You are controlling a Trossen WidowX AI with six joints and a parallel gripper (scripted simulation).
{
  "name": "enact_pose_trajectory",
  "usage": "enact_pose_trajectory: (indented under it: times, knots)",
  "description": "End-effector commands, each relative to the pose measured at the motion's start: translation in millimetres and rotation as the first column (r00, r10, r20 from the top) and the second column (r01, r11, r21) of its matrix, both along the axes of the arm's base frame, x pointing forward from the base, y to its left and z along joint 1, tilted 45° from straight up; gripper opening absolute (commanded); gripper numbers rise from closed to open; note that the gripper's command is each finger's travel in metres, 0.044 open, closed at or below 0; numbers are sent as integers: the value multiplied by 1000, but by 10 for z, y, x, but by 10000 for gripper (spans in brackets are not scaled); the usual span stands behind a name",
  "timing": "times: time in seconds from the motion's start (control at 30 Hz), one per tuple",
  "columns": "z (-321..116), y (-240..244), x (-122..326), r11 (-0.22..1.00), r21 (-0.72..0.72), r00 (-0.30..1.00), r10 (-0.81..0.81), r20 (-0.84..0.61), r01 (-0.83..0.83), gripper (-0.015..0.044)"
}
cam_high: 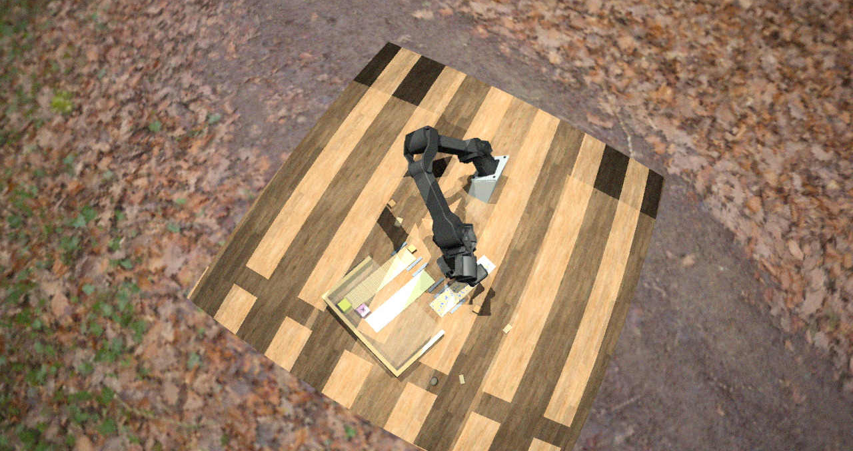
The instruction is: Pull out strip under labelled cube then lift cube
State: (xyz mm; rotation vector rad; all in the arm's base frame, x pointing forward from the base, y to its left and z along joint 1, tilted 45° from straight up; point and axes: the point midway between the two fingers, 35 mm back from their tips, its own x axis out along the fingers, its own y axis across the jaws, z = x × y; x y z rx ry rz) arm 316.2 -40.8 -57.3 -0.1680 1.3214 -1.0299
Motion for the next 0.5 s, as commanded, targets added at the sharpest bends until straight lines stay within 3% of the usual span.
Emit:
enact_pose_trajectory:
  times: [0.0, 0.47]
  knots:
    - [6, 11, -127, 1000, 3, 1000, -1, 2, 1, 0]
    - [266, 263, -143, 1000, 4, 1000, -1, 2, 1, 0]
